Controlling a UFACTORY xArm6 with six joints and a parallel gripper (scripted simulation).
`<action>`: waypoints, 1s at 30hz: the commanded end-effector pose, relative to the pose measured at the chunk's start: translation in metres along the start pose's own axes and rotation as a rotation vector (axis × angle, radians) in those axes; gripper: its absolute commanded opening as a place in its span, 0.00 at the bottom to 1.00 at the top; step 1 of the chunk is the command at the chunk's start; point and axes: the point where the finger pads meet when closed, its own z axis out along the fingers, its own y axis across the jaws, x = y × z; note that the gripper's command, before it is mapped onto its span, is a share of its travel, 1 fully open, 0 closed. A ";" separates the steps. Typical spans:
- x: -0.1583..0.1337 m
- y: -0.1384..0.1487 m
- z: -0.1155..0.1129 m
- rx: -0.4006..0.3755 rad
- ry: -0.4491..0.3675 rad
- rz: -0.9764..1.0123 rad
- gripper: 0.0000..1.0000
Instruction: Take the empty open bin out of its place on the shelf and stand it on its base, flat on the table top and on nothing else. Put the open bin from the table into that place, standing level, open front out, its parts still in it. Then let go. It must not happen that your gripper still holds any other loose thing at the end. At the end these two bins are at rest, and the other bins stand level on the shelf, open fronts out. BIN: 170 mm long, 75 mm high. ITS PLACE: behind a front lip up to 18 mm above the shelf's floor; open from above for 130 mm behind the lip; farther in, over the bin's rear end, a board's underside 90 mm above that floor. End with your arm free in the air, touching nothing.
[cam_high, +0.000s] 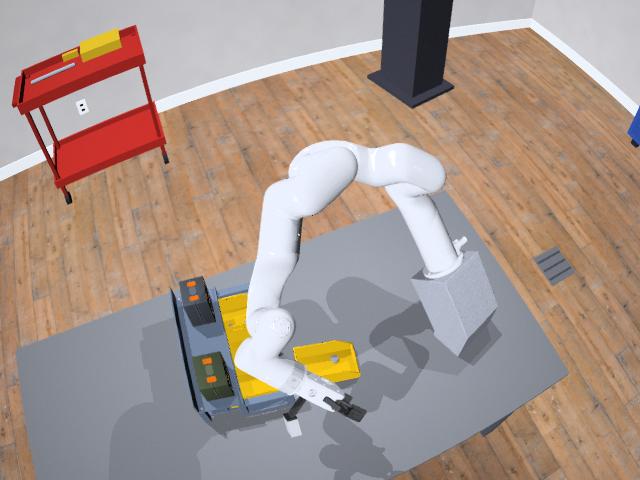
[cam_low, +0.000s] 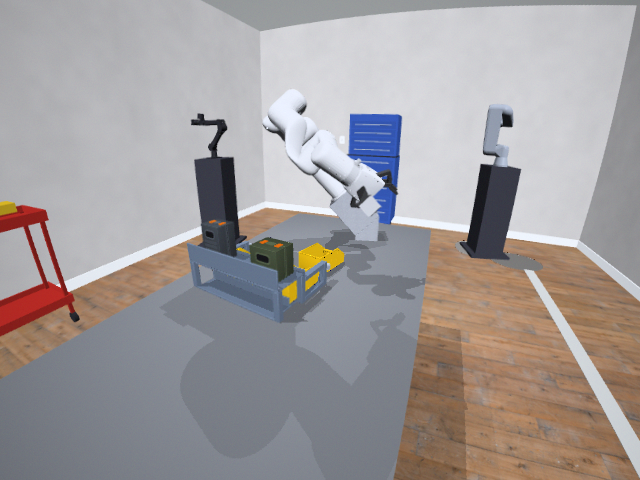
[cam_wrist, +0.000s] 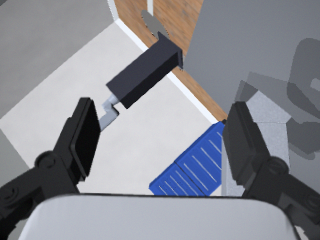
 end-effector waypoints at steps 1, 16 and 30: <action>-0.001 0.002 -0.004 -0.010 0.008 -0.034 1.00; -0.006 0.025 -0.017 -0.078 0.028 -0.219 1.00; -0.014 0.056 -0.036 -0.179 0.037 -0.479 1.00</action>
